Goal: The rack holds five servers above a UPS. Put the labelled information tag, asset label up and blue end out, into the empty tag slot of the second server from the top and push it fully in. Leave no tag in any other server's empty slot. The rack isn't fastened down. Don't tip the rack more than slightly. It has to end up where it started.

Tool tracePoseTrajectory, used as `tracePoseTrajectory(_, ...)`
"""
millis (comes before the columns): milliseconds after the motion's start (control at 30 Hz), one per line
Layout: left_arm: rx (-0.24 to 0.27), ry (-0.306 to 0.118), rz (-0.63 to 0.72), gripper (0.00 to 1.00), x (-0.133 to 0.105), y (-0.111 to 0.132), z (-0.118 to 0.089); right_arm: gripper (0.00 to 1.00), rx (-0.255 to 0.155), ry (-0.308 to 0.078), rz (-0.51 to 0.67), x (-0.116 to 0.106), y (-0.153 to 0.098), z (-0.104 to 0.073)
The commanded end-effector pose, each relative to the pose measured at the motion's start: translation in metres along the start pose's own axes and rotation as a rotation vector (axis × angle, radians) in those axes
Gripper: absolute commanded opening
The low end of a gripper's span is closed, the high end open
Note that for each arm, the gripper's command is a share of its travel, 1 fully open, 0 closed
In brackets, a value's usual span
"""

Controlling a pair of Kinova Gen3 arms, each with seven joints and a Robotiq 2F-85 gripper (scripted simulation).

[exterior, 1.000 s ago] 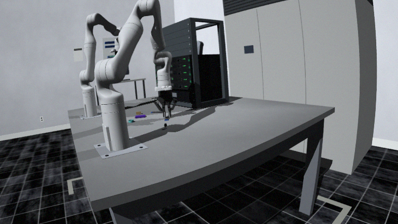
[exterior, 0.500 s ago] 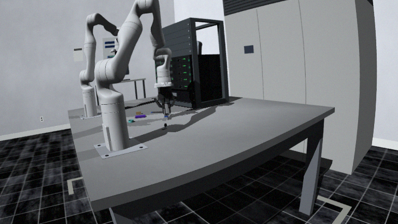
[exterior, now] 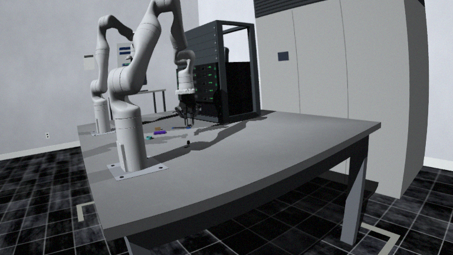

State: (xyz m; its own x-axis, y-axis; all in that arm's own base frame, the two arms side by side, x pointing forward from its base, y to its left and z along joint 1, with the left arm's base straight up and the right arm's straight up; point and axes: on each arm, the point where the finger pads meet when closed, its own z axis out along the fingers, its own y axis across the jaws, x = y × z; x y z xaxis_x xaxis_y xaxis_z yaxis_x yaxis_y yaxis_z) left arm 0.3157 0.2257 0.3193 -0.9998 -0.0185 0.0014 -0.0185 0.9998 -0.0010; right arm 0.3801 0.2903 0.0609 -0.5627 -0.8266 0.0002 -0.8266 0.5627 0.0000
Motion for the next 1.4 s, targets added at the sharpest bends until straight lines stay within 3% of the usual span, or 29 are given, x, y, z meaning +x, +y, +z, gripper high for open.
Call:
tracePoseTrajectory(0,-0.001,-0.001,0.000,1.000,0.000,0.000,-0.001,0.192,0.001,-0.002,0.000,-0.001,0.000,-0.006)
tracePoseTrajectory(967,-0.001,-0.001,0.000,1.000,0.000,0.000,-0.001,0.192,0.001,-0.002,0.000,-0.001,0.000,-0.051)
tracePoseTrajectory(1367,-0.001,-0.001,0.000,1.000,0.000,0.000,-0.001,0.192,0.001,-0.002,0.000,-0.001,0.000,-0.059)
